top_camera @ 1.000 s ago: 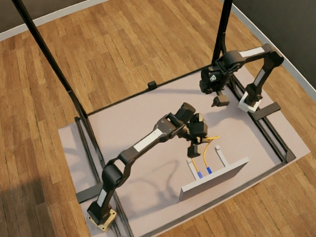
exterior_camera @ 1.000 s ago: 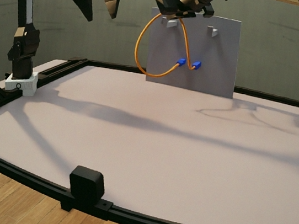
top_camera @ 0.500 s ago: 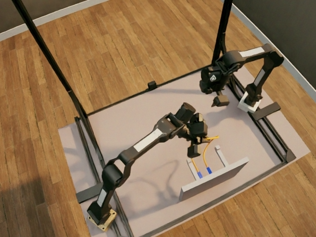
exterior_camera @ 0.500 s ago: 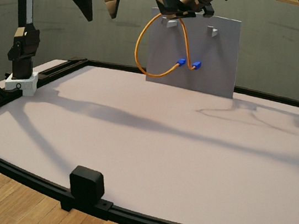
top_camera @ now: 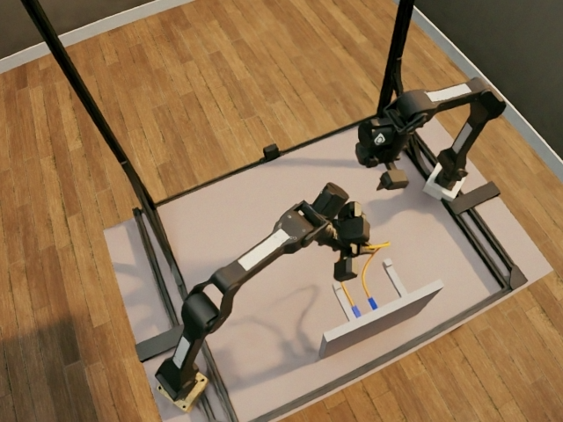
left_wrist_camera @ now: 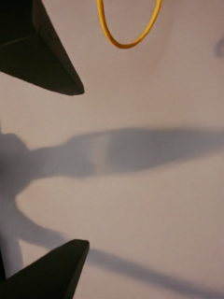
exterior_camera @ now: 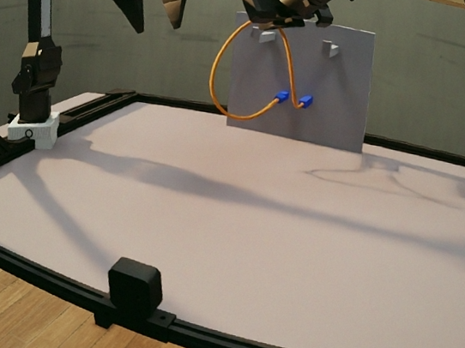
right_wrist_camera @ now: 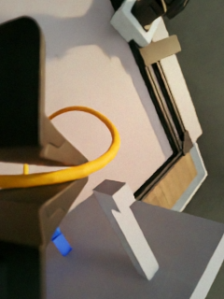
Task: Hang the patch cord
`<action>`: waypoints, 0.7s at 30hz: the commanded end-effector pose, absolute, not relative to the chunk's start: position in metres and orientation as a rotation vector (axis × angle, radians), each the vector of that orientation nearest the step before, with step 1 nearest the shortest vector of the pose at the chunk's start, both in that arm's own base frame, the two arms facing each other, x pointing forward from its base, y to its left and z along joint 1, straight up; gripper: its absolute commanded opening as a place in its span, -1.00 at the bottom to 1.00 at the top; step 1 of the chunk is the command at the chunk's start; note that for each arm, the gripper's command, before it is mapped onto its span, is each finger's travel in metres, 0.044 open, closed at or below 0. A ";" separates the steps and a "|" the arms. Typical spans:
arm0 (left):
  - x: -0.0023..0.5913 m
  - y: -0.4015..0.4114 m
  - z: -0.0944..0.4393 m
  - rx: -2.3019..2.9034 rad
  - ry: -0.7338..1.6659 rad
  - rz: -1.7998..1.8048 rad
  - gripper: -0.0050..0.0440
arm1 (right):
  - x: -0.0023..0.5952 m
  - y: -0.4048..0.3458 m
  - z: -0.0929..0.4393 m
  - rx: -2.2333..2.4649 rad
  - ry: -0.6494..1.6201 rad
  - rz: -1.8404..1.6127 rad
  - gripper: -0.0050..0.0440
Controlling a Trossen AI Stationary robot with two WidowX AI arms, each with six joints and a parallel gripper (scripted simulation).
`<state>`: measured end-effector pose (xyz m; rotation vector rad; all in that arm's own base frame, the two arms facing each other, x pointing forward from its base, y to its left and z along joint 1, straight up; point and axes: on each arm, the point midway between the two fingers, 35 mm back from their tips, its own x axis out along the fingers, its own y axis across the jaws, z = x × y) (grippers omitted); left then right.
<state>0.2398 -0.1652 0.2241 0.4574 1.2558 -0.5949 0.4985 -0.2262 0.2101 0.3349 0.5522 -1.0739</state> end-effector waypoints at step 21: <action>0.238 -0.164 0.231 0.451 1.235 -0.595 1.00 | 0.489 -0.226 0.231 0.350 0.510 -1.069 -0.70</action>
